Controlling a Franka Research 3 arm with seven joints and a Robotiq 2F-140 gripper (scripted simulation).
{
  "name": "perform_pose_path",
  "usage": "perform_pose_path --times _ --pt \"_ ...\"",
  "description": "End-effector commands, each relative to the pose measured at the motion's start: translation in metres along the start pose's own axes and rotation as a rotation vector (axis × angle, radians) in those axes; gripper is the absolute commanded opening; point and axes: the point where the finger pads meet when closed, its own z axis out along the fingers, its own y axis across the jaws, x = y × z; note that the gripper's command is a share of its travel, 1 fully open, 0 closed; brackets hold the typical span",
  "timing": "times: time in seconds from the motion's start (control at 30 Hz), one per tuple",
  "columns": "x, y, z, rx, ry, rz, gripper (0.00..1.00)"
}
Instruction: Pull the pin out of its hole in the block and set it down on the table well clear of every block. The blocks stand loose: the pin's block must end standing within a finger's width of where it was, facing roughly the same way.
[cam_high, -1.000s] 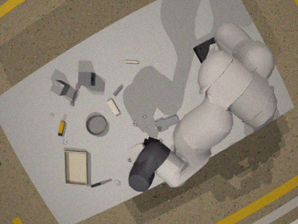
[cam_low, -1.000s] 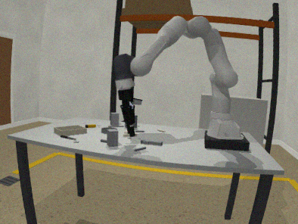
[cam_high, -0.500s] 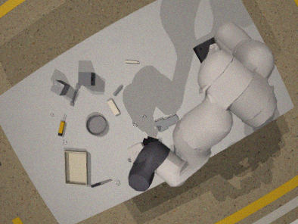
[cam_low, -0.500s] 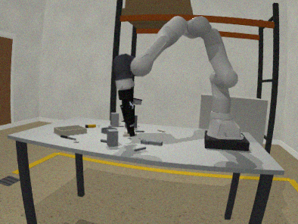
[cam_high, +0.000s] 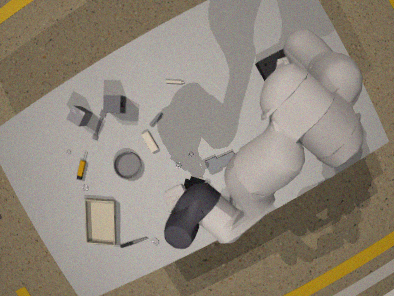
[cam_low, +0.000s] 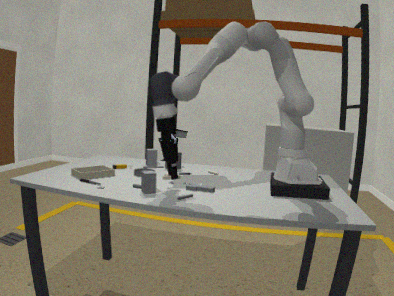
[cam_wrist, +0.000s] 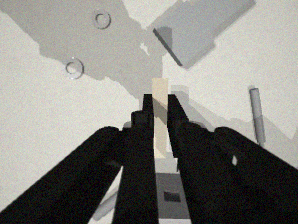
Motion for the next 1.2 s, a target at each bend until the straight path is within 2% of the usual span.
perform_pose_path --times 0.0,0.23,1.03,1.17 --pt "-0.001 -0.001 -0.001 0.002 -0.001 -0.014 0.10" --pt "0.005 -0.014 0.000 0.001 0.000 -0.015 0.10" --pt "0.007 -0.016 0.001 -0.001 0.004 -0.015 0.10" --pt "0.006 -0.017 0.006 -0.002 0.004 -0.012 0.10"
